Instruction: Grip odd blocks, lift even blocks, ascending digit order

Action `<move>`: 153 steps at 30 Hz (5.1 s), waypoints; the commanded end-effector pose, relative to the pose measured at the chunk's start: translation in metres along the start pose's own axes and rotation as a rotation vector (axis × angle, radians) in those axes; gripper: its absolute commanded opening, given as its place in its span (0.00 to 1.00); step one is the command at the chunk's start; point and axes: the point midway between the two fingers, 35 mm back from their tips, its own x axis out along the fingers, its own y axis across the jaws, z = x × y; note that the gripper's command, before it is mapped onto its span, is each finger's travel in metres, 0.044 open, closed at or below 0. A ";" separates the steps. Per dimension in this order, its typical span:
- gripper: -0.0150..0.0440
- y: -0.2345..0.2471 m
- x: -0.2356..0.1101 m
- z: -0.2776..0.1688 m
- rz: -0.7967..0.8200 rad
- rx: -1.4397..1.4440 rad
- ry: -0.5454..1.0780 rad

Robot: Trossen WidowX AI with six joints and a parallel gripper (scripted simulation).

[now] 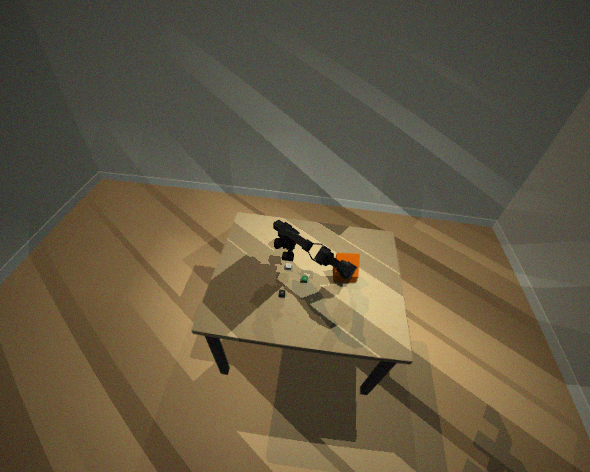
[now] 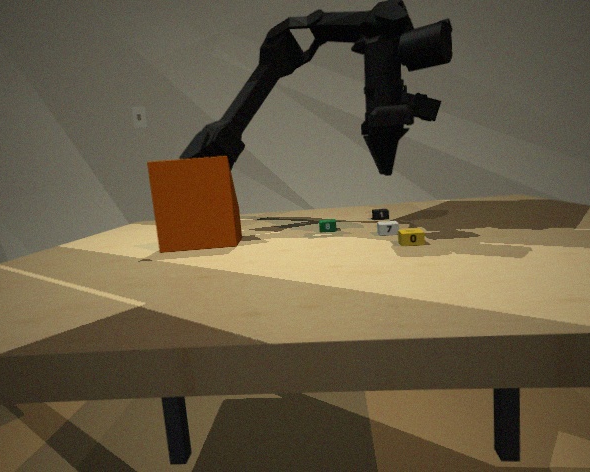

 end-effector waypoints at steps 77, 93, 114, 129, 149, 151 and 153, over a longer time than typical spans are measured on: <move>0.46 0.082 0.095 -0.113 0.005 -0.001 0.000; 0.46 0.082 0.095 -0.113 0.005 -0.001 0.000; 0.46 0.081 0.089 -0.113 0.005 -0.001 0.000; 0.46 0.081 0.080 -0.113 0.004 -0.001 0.000; 0.46 0.082 0.094 -0.113 0.005 -0.001 0.000; 0.46 0.082 0.095 -0.113 0.005 -0.001 0.000; 0.46 0.082 0.095 -0.113 0.005 -0.001 0.000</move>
